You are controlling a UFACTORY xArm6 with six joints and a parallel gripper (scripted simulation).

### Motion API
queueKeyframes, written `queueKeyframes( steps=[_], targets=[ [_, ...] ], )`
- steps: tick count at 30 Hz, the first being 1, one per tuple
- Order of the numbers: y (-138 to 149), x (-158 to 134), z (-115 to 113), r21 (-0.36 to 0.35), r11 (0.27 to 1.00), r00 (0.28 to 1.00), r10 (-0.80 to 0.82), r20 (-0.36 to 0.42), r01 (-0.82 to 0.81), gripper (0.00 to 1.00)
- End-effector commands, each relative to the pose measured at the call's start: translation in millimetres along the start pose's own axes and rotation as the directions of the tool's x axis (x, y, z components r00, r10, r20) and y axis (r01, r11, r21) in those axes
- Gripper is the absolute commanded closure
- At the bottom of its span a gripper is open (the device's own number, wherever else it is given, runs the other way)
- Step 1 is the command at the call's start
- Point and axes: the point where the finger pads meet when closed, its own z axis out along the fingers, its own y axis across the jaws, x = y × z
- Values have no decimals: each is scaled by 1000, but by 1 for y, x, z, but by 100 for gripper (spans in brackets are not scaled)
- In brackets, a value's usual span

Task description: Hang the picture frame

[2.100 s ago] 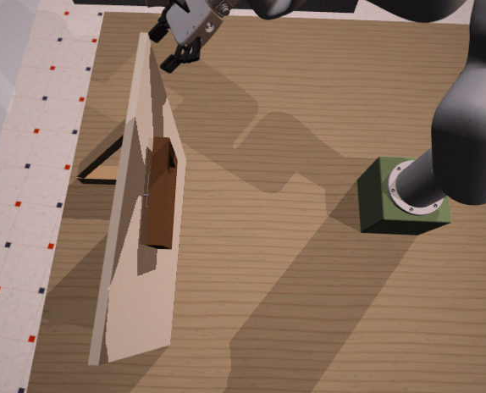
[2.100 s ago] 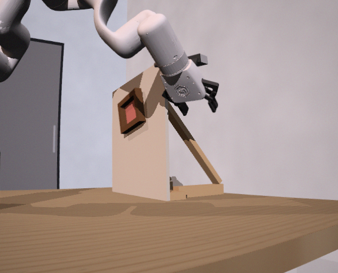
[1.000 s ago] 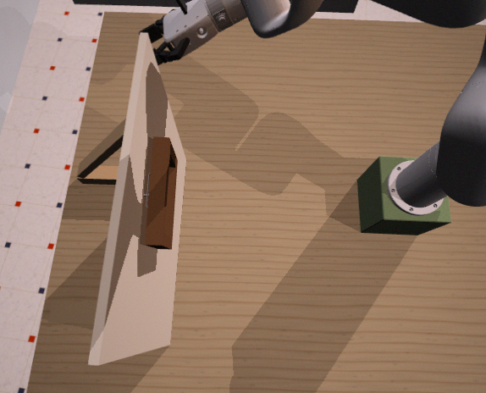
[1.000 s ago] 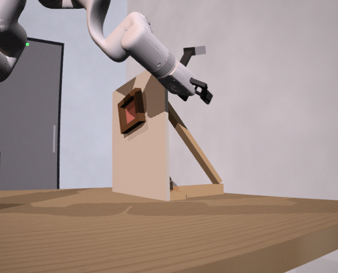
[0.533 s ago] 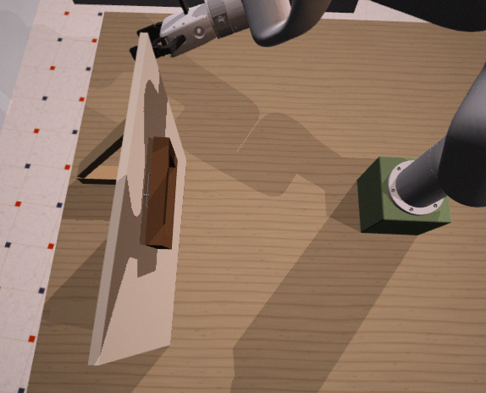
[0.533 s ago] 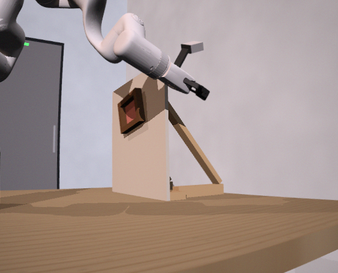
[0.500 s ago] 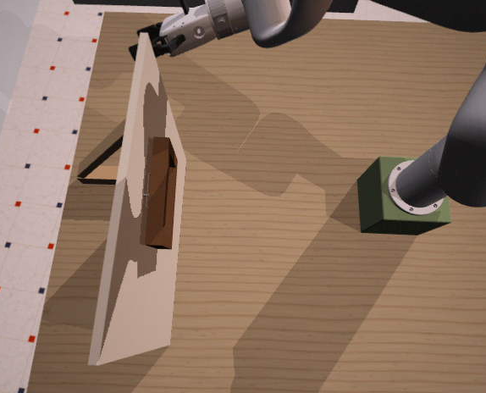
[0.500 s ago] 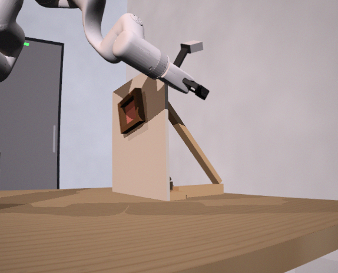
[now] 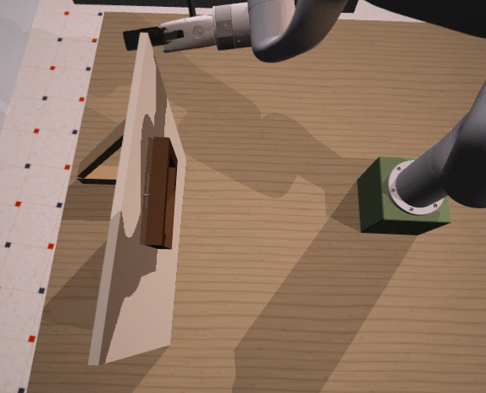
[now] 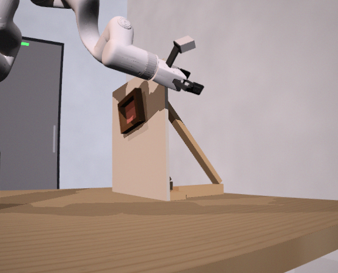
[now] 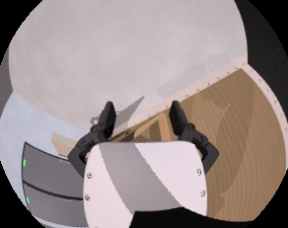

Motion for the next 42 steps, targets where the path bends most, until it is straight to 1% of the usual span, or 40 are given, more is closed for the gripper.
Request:
queueKeyframes(
  steps=[1, 10, 12, 17, 19, 36, 39, 41, 42],
  targets=[
    [-3, 3, 0, -3, 1000, 1000, 16, -20, -16, 0],
    [-3, 3, 0, -4, 1000, 999, 21, -24, -21, 0],
    [-5, 4, -1, -7, 999, 998, 49, -43, -50, 0],
    [-11, 9, -8, -15, 984, 976, 172, -132, -176, 0],
    [-12, 10, -10, -15, 979, 968, 199, -151, -203, 0],
    [-12, 10, -11, -15, 978, 966, 204, -156, -209, 0],
    [-13, 10, -13, -14, 971, 957, 233, -175, -239, 0],
    [-13, 10, -13, -14, 971, 957, 233, -175, -239, 0],
    [-14, 10, -14, -14, 965, 949, 253, -190, -261, 0]
  ],
)
